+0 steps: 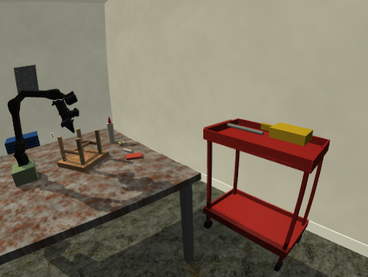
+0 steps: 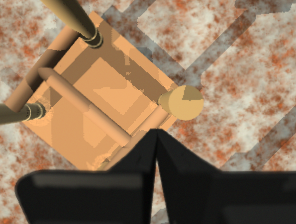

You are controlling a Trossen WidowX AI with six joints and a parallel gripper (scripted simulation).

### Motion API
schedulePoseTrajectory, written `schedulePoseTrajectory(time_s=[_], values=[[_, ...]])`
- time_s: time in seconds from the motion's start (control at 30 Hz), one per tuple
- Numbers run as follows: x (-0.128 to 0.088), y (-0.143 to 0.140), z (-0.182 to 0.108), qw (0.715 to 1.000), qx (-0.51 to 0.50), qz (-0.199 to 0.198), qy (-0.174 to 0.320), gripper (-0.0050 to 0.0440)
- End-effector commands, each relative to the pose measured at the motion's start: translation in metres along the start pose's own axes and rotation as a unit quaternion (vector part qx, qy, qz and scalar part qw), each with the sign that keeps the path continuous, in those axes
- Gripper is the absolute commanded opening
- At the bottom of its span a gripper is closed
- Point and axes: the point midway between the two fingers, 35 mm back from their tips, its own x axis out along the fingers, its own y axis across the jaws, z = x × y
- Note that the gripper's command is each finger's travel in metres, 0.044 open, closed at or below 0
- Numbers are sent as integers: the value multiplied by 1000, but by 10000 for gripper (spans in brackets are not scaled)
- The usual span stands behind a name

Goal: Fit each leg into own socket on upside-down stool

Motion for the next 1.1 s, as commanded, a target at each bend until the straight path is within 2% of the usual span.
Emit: schedulePoseTrajectory(time_s=[0.0,0.07,0.13,0.2,0.33,0.73,0.9,1.07], values=[[-14,31,-26,999,-43,14,3,0],[-22,46,-43,997,-68,21,6,0],[-22,46,-43,997,-68,21,6,0],[-32,67,-72,993,-109,33,11,0],[-42,84,-105,987,-154,44,16,0],[-41,85,-107,987,-156,44,16,0],[-22,85,-113,987,-156,44,16,0],[-18,84,-115,987,-156,44,16,0]])
